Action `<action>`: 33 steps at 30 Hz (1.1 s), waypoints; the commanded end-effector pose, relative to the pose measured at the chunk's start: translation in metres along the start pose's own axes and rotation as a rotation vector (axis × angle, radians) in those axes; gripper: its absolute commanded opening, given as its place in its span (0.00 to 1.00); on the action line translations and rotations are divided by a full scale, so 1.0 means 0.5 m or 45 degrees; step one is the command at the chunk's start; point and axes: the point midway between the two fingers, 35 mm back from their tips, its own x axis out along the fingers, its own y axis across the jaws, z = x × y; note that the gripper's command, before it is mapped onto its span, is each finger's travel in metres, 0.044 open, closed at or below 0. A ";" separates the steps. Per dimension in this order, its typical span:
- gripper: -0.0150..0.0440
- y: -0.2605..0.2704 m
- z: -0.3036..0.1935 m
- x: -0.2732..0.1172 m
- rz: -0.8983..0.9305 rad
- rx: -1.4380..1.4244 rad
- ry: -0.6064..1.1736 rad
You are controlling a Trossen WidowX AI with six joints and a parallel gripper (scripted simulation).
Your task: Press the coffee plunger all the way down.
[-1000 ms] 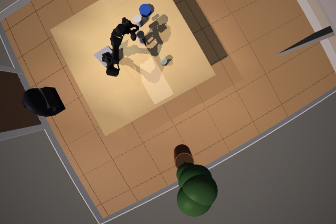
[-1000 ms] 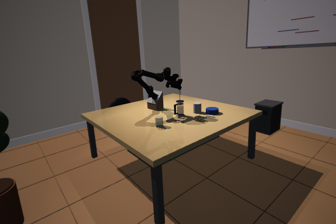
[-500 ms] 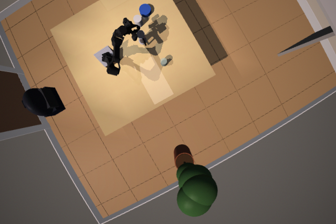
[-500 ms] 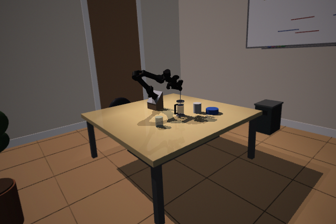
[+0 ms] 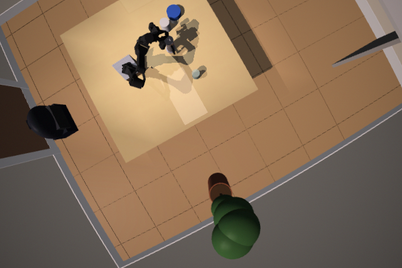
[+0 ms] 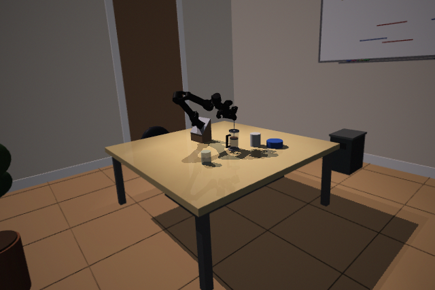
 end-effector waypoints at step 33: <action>0.46 -0.002 -0.095 0.072 -0.014 -0.053 0.069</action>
